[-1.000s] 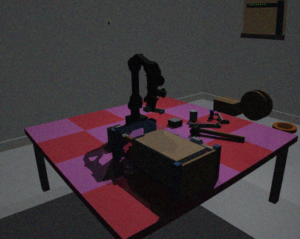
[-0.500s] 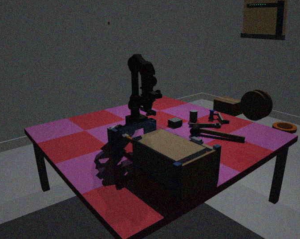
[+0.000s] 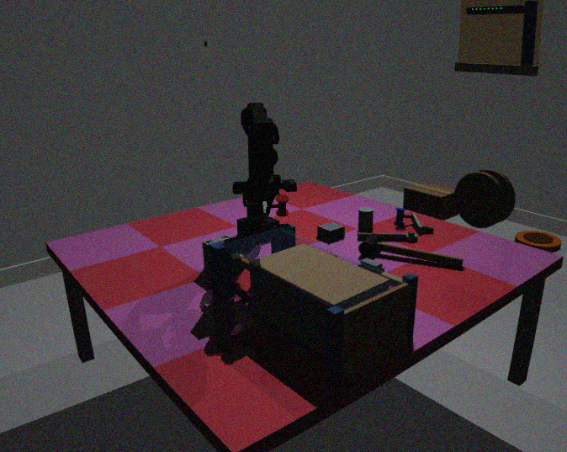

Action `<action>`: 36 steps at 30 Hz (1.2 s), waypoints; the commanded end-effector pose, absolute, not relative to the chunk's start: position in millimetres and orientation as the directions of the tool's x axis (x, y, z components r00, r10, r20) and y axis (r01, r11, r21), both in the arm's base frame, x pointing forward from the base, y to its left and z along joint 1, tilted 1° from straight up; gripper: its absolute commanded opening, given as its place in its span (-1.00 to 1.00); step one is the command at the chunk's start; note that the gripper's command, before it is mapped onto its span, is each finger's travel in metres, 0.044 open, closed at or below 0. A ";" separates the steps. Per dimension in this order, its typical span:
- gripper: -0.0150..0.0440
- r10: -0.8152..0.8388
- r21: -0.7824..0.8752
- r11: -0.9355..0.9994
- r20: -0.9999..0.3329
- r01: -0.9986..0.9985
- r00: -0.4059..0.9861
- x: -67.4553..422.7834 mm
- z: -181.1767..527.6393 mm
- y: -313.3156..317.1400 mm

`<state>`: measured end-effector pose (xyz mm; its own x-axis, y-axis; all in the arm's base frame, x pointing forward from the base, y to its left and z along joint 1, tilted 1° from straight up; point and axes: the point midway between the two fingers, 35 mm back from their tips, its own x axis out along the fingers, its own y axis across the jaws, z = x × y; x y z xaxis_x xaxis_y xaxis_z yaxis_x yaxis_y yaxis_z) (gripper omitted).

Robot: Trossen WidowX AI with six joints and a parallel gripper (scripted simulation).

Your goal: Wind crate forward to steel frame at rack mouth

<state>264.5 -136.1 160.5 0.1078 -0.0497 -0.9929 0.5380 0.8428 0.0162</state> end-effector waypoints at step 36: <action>-0.49 -0.028 0.048 -0.641 -0.999 0.766 0.040 207.5 152.3 -218.0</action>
